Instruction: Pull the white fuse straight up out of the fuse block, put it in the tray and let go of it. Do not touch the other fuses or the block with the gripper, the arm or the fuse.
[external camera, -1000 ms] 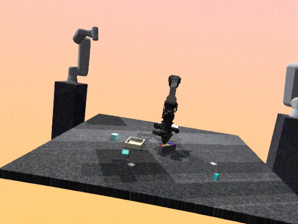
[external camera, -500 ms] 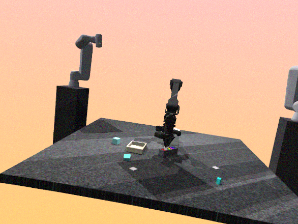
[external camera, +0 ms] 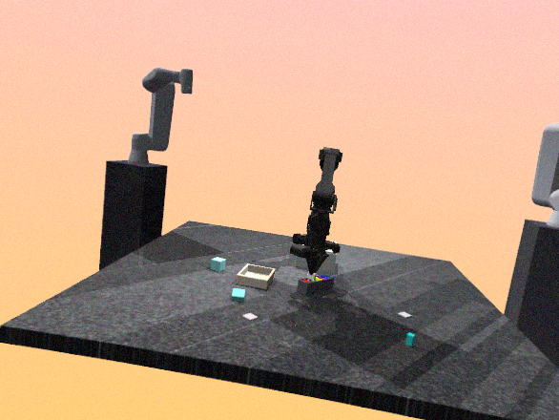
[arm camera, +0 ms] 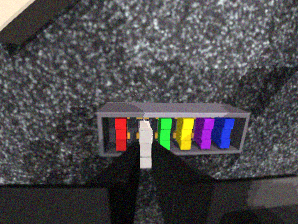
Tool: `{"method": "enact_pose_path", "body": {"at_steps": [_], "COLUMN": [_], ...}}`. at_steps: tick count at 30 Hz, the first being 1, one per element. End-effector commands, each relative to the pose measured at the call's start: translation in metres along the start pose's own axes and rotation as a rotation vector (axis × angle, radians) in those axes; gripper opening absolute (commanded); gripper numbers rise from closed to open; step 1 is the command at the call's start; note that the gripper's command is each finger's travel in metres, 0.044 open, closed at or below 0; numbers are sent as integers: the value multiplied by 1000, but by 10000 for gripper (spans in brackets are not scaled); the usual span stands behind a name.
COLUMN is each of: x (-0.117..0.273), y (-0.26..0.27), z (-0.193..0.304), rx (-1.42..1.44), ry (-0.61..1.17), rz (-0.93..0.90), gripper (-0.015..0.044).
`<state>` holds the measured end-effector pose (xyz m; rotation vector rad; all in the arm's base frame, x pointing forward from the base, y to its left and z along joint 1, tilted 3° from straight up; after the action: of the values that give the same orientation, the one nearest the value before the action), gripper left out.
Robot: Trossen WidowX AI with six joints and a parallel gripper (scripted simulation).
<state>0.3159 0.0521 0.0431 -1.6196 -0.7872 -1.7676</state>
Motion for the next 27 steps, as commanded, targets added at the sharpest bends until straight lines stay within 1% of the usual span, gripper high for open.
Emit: {"method": "enact_pose_path", "body": {"at_steps": [1, 27], "x": [2, 18], "y": [1, 0], "z": [0, 0], "rx": [-2, -4], "ry": [-1, -2], "rz": [-3, -4], "gripper": [0, 0]}}
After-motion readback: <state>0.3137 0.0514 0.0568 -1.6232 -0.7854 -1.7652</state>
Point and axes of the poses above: the point midway between the two fingers, 35 mm back from their tips, its own x axis back along the fingers, its own y axis across the jaws, z = x × y, the point moved 1 cm from there along x, back along the fingers, and after that the axes turned 9 degrees about -x, right-handed, at the moved point
